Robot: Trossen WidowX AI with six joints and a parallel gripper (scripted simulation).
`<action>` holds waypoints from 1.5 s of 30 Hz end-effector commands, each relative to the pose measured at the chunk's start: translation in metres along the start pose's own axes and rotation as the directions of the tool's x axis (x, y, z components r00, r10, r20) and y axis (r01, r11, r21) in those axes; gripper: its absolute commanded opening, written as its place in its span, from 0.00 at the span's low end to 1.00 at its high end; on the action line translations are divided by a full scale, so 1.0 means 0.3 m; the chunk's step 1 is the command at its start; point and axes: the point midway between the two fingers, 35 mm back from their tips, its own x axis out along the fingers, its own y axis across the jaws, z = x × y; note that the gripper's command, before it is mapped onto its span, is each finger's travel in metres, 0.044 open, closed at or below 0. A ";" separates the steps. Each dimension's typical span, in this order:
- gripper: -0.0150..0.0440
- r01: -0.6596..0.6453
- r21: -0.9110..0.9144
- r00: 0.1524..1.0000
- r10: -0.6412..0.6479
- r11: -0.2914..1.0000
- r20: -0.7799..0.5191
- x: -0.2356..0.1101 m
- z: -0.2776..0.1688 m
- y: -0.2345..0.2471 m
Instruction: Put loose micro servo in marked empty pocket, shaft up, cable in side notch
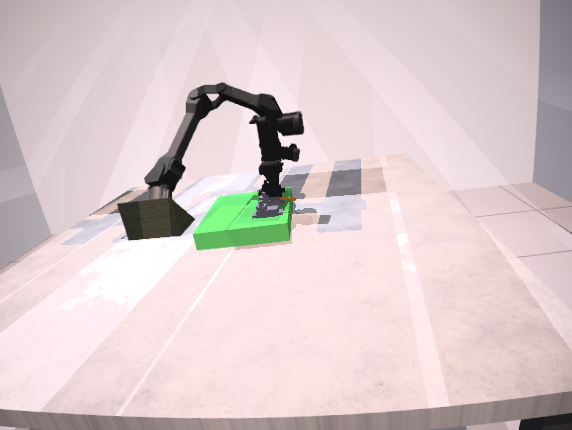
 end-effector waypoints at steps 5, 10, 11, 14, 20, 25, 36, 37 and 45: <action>0.25 -0.002 0.007 1.000 0.002 1.000 0.001 0.025 0.000 0.000; 0.25 -0.003 0.007 1.000 0.003 1.000 0.001 0.041 0.000 0.000; 0.25 -0.003 0.007 1.000 0.003 1.000 0.001 0.044 0.000 0.000; 0.30 -0.003 0.007 1.000 0.003 1.000 0.001 0.046 0.000 0.000; 0.57 -0.003 0.007 1.000 0.003 1.000 0.001 0.043 -0.001 -0.001; 0.57 -0.001 0.007 1.000 0.001 1.000 0.001 -0.034 -0.001 -0.002; 0.84 0.008 0.015 1.000 -0.009 1.000 0.004 -0.177 -0.147 -0.019; 0.88 0.009 0.015 1.000 -0.009 1.000 0.002 -0.204 -0.191 -0.019; 1.00 0.000 0.012 1.000 0.000 1.000 -0.005 -0.286 -0.368 -0.004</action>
